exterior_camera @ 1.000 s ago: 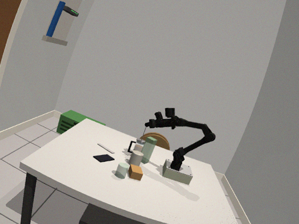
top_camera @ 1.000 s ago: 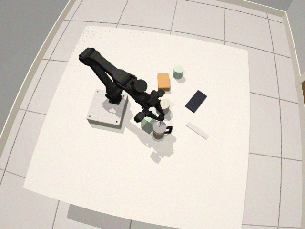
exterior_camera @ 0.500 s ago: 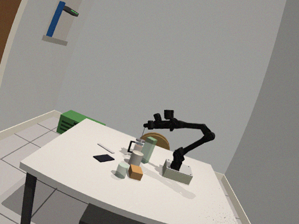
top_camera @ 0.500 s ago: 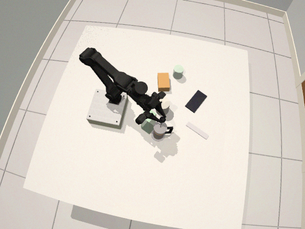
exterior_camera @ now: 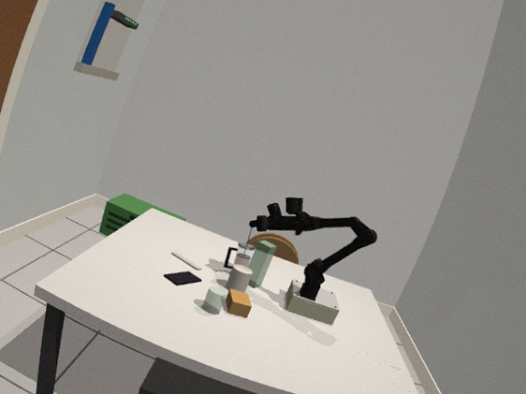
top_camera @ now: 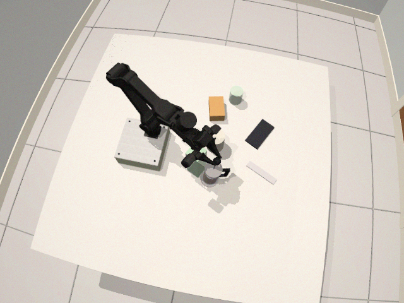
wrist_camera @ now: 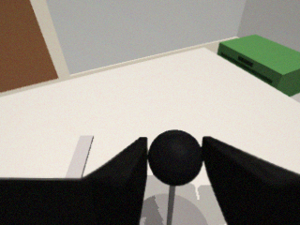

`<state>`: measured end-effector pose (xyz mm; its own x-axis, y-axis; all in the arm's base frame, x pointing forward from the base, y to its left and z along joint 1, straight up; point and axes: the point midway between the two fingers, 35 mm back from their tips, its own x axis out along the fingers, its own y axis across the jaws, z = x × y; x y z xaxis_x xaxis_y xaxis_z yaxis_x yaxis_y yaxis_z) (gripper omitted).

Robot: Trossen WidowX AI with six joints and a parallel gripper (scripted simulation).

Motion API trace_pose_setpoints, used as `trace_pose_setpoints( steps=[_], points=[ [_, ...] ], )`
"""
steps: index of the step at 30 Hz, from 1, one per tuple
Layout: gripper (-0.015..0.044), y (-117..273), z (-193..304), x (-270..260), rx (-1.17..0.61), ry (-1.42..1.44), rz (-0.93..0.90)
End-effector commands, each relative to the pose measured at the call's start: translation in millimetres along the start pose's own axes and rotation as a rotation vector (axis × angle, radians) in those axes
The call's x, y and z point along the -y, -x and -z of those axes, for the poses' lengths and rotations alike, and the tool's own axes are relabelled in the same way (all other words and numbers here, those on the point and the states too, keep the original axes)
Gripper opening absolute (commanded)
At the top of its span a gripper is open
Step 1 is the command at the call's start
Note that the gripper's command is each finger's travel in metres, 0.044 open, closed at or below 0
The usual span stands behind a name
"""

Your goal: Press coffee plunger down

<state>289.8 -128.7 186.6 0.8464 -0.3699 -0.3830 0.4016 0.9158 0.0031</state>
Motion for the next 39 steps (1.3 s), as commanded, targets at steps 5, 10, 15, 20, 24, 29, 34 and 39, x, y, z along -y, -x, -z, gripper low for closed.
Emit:
trace_pose_setpoints(
  steps=[5,10,15,20,24,29,34,39],
  points=[
    [0.0123,-15,45,0,-0.101,-0.003,0.004],
    [0.0123,-19,52,0,-0.101,-0.003,0.004],
    [0.0123,-25,58,0,-0.101,-0.003,0.004],
    [0.0123,-32,60,0,-0.101,-0.003,0.004],
    [0.0123,-36,59,-1,-0.100,-0.003,0.003],
    [0.0123,-40,57,-1,-0.100,-0.003,0.003],
    [0.0123,-43,55,-1,-0.100,-0.003,0.003],
    [0.0123,-44,53,-1,-0.099,-0.003,0.003]
  ],
)
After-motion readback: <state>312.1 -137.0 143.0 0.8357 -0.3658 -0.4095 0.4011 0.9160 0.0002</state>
